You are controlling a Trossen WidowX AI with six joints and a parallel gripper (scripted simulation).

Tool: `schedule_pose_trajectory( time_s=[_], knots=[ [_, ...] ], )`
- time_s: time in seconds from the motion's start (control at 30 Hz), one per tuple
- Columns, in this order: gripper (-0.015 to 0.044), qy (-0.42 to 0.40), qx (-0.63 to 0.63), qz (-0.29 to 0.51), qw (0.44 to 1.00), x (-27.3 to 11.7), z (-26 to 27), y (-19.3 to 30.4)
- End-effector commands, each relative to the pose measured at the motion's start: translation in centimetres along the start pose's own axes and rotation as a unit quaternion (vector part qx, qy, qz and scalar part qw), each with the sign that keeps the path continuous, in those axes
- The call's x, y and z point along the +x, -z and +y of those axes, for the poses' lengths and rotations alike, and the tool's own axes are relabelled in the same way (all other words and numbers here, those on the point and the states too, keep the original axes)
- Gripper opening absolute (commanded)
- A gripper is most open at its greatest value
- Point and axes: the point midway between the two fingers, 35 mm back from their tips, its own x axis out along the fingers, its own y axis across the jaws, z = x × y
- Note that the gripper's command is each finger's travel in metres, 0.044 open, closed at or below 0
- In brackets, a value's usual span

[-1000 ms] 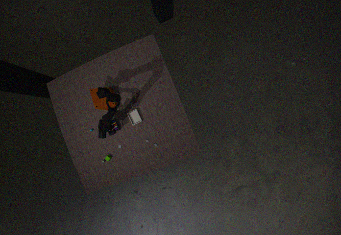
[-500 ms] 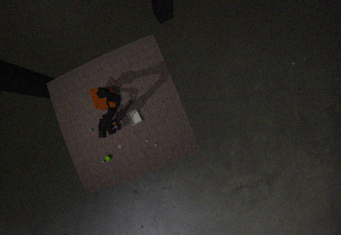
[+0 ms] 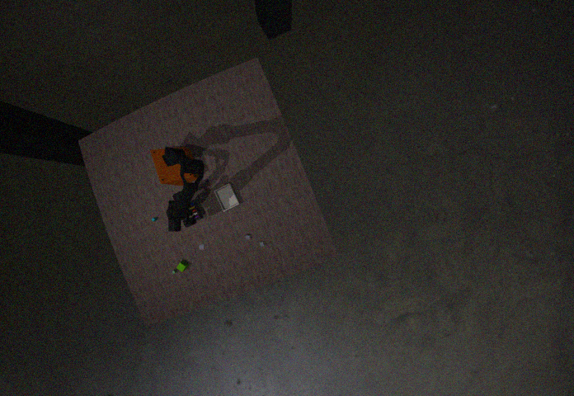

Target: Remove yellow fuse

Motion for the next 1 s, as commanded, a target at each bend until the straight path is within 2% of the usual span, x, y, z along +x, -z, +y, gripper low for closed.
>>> schedule_pose_trajectory(
  time_s=[0.0, 0.97],
  knots=[
    [0.0073, 0.004, 0.005, 0.003, 1.0, 0.6, -0.4, 0.1],
    [0.0073, 0.004, 0.005, 0.004, 1.0, 2.0, -0.4, 0.1]
  ],
)
